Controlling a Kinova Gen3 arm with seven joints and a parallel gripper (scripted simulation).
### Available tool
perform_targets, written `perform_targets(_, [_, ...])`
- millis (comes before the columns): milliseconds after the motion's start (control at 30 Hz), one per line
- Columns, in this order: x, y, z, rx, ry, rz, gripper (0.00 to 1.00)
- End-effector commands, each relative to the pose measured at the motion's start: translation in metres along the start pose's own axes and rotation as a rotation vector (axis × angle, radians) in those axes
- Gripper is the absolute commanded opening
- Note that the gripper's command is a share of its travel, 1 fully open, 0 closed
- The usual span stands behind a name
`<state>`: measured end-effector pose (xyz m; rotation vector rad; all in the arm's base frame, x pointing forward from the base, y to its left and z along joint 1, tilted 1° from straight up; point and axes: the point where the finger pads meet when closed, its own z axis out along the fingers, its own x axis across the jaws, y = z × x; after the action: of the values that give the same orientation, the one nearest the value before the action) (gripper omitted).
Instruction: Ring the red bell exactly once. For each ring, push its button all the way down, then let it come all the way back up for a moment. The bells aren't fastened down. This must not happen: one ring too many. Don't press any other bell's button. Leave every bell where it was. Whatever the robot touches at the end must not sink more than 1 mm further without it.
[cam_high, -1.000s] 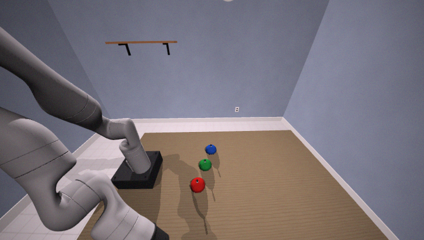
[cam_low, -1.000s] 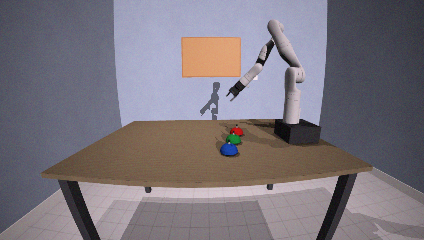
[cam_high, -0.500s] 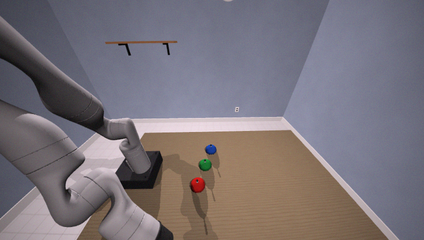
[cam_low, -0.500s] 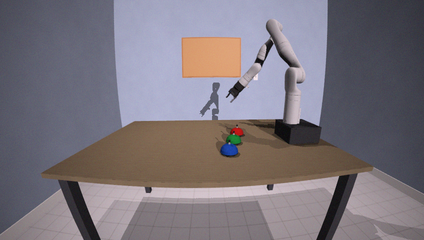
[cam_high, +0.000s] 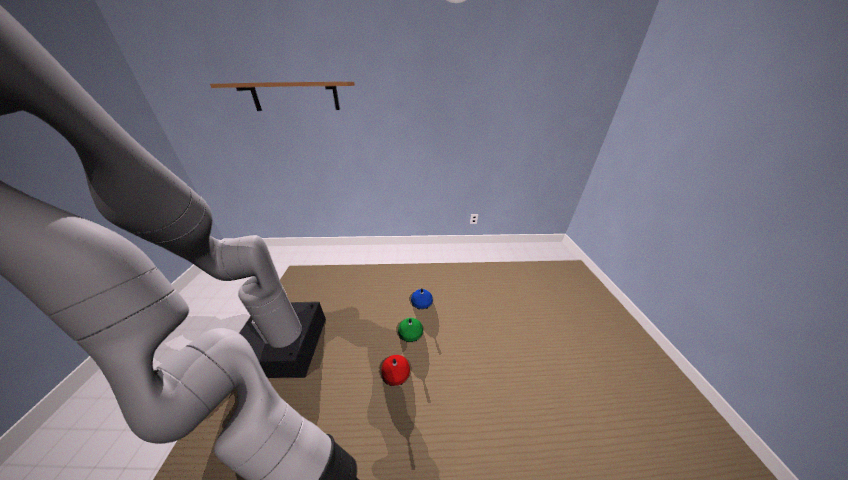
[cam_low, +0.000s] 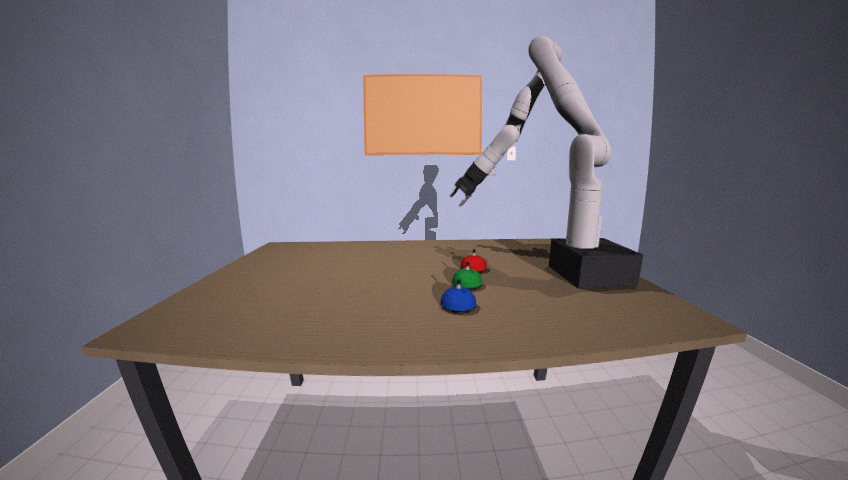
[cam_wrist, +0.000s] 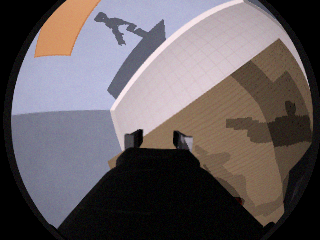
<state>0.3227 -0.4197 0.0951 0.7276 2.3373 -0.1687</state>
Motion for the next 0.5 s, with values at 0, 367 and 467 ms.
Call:
perform_targets(0, [-0.0028, 0.0054, 0.0009, -0.006, -0.002, -0.01, 1.0])
perform_targets(367, [-0.0003, 0.0126, 0.0039, 0.004, 0.021, -0.019, 1.0])
perform_targets(467, [-0.0003, 0.0126, 0.0039, 0.004, 0.021, -0.019, 1.0])
